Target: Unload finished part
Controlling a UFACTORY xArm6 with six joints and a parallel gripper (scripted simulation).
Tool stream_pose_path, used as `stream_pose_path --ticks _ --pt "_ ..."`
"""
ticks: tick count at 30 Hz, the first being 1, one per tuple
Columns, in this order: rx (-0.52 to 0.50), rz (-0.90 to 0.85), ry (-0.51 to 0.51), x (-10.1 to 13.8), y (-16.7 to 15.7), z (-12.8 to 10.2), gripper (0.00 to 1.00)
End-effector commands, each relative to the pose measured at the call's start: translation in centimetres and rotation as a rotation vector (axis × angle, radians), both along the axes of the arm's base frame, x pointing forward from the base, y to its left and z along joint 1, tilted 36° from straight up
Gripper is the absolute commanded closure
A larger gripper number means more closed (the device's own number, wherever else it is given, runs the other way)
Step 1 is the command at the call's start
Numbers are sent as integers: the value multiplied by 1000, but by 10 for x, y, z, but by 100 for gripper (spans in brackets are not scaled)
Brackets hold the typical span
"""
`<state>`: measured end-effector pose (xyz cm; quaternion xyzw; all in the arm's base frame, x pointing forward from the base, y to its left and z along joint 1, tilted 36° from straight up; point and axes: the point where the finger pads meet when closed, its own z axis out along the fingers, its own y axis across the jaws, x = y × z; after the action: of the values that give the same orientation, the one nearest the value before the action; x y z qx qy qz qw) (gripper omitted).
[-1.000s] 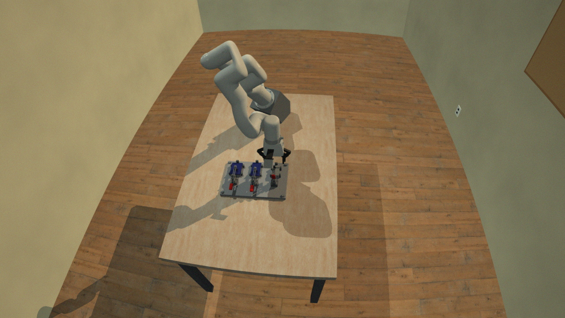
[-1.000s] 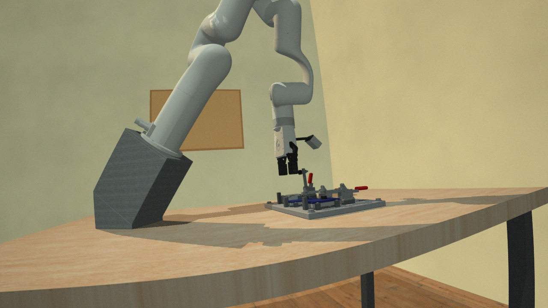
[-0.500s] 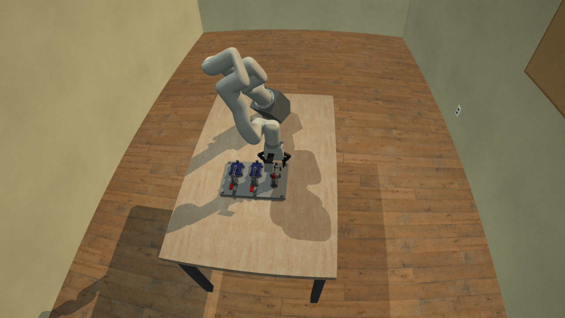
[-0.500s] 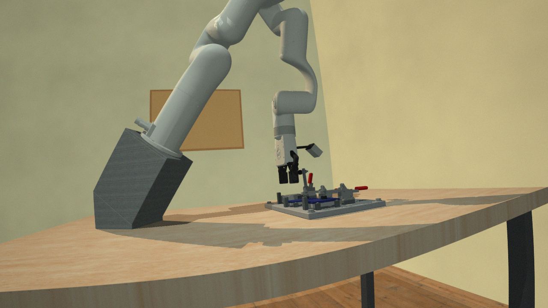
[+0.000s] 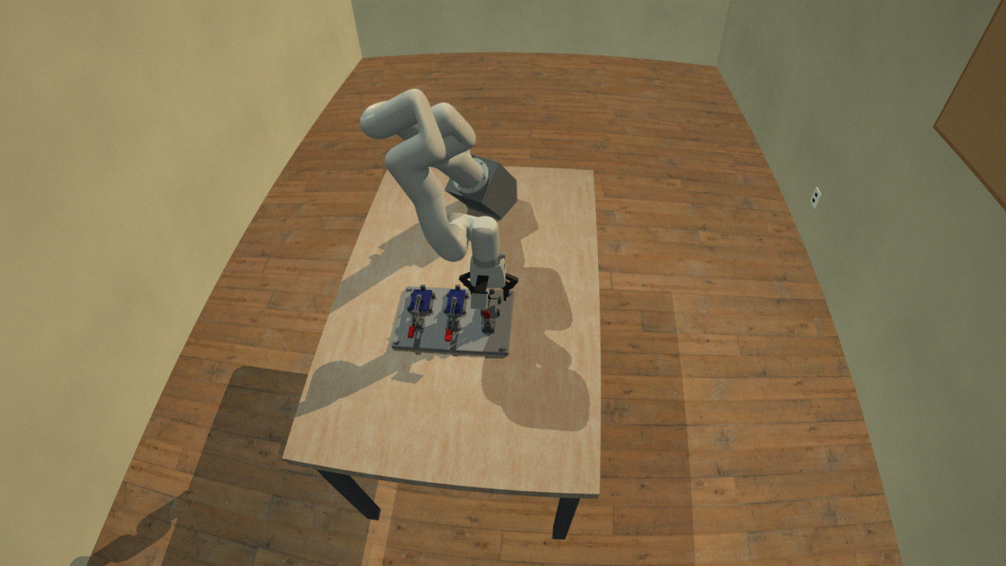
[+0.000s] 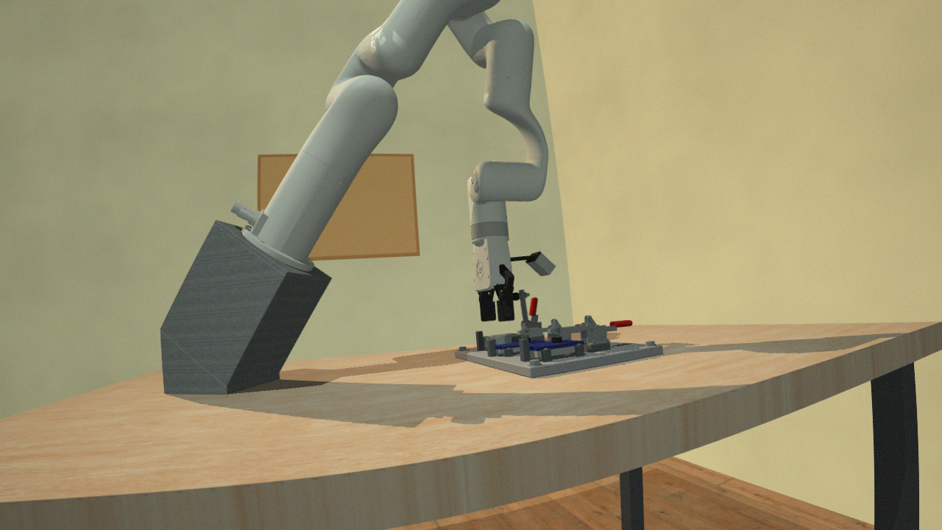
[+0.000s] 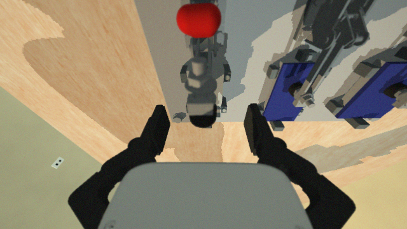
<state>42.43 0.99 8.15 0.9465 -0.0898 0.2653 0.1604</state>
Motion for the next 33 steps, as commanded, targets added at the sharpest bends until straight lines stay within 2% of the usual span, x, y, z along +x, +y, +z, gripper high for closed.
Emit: stream_pose_path --ticks 1,22,33 --pt "1 1 -2 1 0 1 0" --pt "1 1 -2 2 -1 -2 0" --pt "1 1 -2 9 -5 -13 0"
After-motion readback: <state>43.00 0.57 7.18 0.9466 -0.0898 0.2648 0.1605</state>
